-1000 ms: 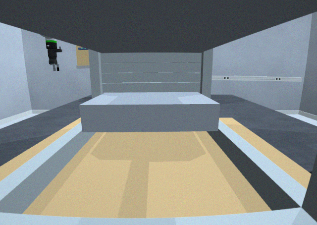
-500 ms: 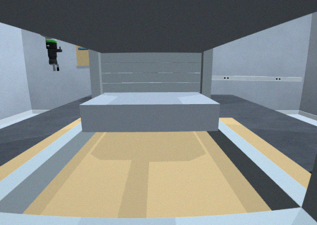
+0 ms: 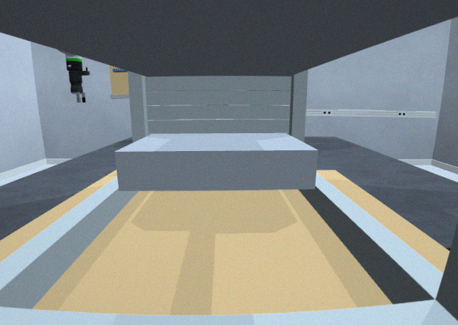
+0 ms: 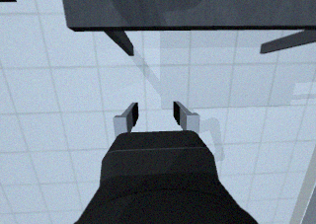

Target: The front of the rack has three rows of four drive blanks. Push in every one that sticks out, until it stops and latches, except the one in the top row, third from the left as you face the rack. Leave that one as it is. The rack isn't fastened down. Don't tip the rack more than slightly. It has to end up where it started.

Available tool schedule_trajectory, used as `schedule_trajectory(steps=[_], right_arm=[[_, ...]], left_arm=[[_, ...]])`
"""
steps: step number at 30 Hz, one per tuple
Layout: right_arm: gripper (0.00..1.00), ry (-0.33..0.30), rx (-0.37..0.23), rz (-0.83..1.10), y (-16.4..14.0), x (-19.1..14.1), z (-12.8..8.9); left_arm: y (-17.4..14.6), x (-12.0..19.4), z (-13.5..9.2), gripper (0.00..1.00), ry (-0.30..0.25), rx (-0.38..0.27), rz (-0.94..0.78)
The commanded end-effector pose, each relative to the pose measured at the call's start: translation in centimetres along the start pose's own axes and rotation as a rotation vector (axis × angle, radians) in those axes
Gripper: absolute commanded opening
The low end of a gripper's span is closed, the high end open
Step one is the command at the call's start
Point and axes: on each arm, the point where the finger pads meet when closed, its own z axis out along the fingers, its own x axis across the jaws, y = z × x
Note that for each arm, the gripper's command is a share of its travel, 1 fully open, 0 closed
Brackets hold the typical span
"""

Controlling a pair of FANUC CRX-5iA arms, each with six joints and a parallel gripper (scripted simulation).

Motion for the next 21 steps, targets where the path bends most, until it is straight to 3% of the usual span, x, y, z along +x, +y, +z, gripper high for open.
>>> schedule_trajectory(steps=[1,21], right_arm=[[1.0,0.0,-0.002,0.0,0.03,-0.02,-0.1],[1.0,0.0,-0.002,0.0,0.03,-0.02,-0.1]], left_arm=[[0.01,-0.17,0.06,0.0,-0.002,0.0,-0.002],[0.01,-0.17,0.36,0.0,-0.002,0.0,-0.002]])
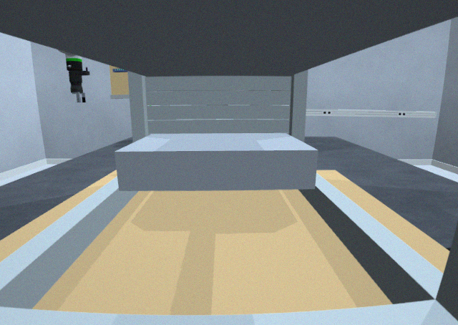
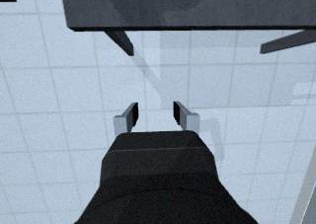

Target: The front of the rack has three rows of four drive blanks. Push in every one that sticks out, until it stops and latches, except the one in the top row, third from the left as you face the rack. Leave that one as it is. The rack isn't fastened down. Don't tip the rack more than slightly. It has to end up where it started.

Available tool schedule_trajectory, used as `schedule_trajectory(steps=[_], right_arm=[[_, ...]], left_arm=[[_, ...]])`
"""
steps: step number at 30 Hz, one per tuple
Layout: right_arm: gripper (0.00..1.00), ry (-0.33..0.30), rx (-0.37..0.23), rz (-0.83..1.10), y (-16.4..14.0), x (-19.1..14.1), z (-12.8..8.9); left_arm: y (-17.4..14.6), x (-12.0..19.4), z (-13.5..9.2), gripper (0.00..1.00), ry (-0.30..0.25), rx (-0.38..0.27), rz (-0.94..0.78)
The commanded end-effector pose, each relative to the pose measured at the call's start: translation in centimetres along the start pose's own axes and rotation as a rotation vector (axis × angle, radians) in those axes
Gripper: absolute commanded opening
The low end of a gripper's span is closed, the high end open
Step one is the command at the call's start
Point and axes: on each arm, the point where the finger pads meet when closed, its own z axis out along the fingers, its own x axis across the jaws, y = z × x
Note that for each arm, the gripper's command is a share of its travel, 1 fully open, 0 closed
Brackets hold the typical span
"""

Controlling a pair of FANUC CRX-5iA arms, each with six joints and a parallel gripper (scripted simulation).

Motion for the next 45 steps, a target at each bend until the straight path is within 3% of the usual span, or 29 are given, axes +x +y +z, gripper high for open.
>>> schedule_trajectory(steps=[1,45], right_arm=[[1.0,0.0,-0.002,0.0,0.03,-0.02,-0.1],[1.0,0.0,-0.002,0.0,0.03,-0.02,-0.1]], left_arm=[[0.01,-0.17,0.0,0.0,-0.002,0.0,-0.001],[0.01,-0.17,0.87,0.0,-0.002,0.0,-0.001]])
